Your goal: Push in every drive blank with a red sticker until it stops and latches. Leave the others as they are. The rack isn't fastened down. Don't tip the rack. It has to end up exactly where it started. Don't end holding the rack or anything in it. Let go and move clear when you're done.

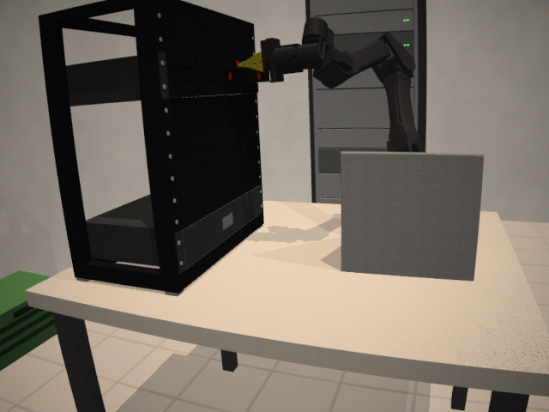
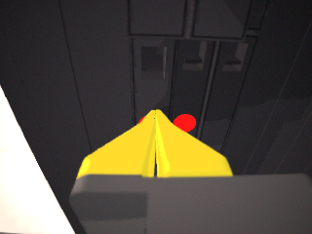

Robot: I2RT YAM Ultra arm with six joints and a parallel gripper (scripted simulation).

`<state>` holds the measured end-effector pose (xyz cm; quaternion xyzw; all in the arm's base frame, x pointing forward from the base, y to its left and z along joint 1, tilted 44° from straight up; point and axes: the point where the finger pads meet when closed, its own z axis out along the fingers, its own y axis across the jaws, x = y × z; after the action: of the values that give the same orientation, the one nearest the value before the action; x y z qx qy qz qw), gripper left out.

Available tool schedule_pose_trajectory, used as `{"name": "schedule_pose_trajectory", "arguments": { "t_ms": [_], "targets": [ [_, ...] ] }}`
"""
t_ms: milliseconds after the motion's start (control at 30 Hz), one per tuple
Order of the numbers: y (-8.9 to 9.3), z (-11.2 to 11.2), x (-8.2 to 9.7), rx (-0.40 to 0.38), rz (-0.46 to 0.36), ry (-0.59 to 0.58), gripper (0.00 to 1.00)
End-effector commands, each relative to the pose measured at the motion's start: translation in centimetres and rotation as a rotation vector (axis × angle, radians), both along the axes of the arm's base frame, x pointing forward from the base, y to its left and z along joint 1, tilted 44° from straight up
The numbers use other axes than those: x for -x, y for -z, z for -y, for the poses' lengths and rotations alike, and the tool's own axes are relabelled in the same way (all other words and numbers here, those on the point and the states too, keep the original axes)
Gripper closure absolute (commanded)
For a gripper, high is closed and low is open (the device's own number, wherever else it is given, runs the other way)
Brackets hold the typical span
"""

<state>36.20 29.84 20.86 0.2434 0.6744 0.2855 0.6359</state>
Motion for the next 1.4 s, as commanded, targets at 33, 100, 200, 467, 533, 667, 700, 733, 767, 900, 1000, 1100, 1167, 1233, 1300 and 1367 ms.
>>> {"name": "schedule_pose_trajectory", "arguments": {
  "t_ms": [33,100,200,467,533,667,700,733,767,900,1000,1100,1167,1233,1300,1367],
  "targets": [
    [-2.4,-1.6,-0.8,-0.048,0.039,-0.041,1.00],
    [-2.4,-1.6,-0.8,-0.048,0.039,-0.041,1.00],
    [-2.4,-1.6,-0.8,-0.048,0.039,-0.041,1.00],
    [-2.3,-1.6,-0.8,-0.047,0.038,-0.041,1.00],
    [-1.8,-1.6,-1.0,-0.031,0.027,-0.038,1.00],
    [-1.8,-1.7,-1.2,-0.025,0.023,-0.038,1.00],
    [-1.9,-1.7,-1.3,-0.025,0.023,-0.038,1.00],
    [-1.9,-1.7,-1.4,-0.026,0.024,-0.038,1.00],
    [-2.1,-1.7,-1.4,-0.036,0.031,-0.038,1.00],
    [-2.8,-1.8,-1.2,-0.054,0.043,-0.042,1.00],
    [-2.8,-1.8,-1.2,-0.054,0.043,-0.042,1.00],
    [-2.8,-1.8,-1.2,-0.054,0.043,-0.042,1.00],
    [-2.8,-1.8,-1.2,-0.054,0.043,-0.042,1.00],
    [-2.8,-1.8,-1.2,-0.054,0.043,-0.042,1.00],
    [-2.8,-1.8,-1.2,-0.054,0.043,-0.042,1.00],
    [-2.8,-1.8,-1.2,-0.054,0.043,-0.042,1.00]
  ]
}}
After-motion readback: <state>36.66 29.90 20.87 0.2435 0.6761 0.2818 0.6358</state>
